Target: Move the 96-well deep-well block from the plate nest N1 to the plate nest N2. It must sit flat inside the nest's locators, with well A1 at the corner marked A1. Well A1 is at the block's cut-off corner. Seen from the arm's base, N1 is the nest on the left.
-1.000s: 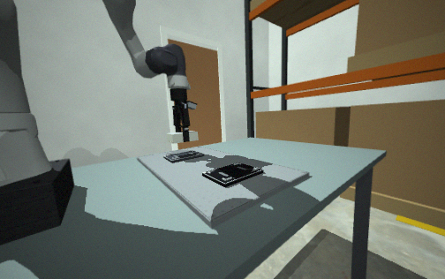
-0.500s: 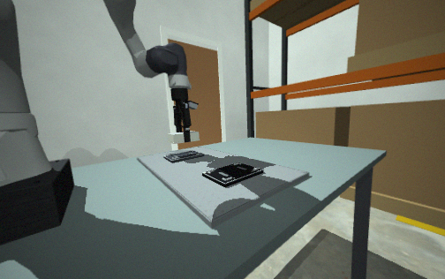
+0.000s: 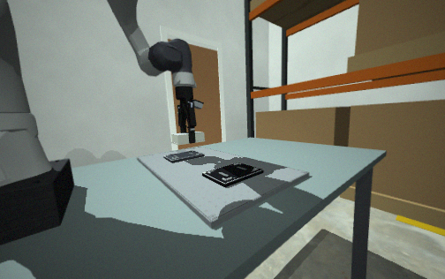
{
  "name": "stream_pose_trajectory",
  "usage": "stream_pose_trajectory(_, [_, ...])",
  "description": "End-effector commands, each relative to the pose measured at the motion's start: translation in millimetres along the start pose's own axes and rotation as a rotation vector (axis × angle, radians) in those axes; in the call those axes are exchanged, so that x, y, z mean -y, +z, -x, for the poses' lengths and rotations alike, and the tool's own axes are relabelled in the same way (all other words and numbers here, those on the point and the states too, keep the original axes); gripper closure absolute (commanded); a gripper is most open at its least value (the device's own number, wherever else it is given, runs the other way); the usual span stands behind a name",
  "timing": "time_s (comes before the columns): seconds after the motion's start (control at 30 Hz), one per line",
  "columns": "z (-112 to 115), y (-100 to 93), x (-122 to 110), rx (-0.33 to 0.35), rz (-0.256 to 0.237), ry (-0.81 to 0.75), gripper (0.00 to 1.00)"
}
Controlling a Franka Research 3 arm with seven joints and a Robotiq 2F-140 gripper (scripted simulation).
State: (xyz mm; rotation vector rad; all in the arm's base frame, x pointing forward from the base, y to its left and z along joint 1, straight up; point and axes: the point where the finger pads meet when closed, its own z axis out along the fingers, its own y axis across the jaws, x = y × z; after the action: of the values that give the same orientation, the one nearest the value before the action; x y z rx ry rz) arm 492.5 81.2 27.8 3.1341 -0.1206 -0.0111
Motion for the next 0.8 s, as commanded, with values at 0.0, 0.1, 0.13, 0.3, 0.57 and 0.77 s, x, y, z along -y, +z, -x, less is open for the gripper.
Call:
stream_pose_trajectory(0.0, [-1.9, -1.0, -7.6, -0.005, -0.002, -0.042, 0.4])
stream_pose_trajectory(0.1, [-2.7, -0.9, -17.6, -0.005, -0.002, -0.042, 0.4])
stream_pose_trajectory(0.13, [-3.0, -0.9, -20.9, -0.005, -0.002, -0.042, 0.4])
stream_pose_trajectory(0.3, [-4.3, -0.9, -37.5, -0.005, -0.002, -0.042, 0.4])
stream_pose_trajectory(0.57, [-5.9, -0.9, -57.5, -0.005, -0.002, -0.042, 0.4])
stream_pose_trajectory(0.77, [-7.5, -0.8, -77.4, -0.005, -0.002, -0.042, 0.4])
